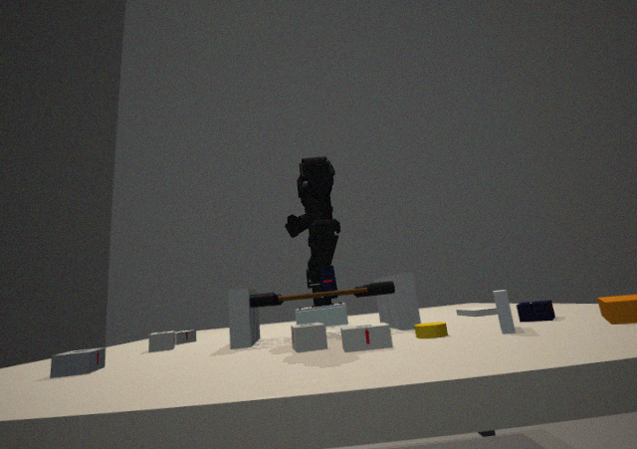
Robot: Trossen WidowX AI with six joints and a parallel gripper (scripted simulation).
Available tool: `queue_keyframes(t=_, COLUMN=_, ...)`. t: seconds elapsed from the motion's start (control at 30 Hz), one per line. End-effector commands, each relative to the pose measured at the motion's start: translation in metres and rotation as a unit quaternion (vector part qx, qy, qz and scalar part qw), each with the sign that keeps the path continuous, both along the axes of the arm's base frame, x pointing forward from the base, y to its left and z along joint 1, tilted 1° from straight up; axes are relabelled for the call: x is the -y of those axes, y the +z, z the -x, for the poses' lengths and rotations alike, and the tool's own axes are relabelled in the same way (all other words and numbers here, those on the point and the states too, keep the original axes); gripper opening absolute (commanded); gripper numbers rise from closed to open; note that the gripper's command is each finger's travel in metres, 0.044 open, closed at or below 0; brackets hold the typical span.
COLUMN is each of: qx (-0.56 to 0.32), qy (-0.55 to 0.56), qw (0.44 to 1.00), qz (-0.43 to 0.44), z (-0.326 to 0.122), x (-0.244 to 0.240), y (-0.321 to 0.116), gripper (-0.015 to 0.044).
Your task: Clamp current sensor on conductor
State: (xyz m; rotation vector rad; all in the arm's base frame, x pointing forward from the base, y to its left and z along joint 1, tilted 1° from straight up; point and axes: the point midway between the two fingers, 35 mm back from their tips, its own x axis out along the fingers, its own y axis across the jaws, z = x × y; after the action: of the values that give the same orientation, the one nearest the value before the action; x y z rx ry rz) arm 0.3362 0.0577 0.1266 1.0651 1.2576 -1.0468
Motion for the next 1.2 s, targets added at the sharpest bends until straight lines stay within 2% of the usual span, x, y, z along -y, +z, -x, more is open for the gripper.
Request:
queue_keyframes(t=0.0, qx=0.001, qy=-0.002, qw=1.000, qz=0.001, z=-0.001, x=0.001, y=-0.007, gripper=0.0000)
queue_keyframes(t=0.43, qx=0.001, qy=-0.002, qw=1.000, qz=0.001, z=0.000, x=0.001, y=-0.028, gripper=0.0000)
queue_keyframes(t=1.17, qx=0.000, qy=-0.001, qw=1.000, qz=0.000, z=0.000, x=0.001, y=-0.023, gripper=0.0000)
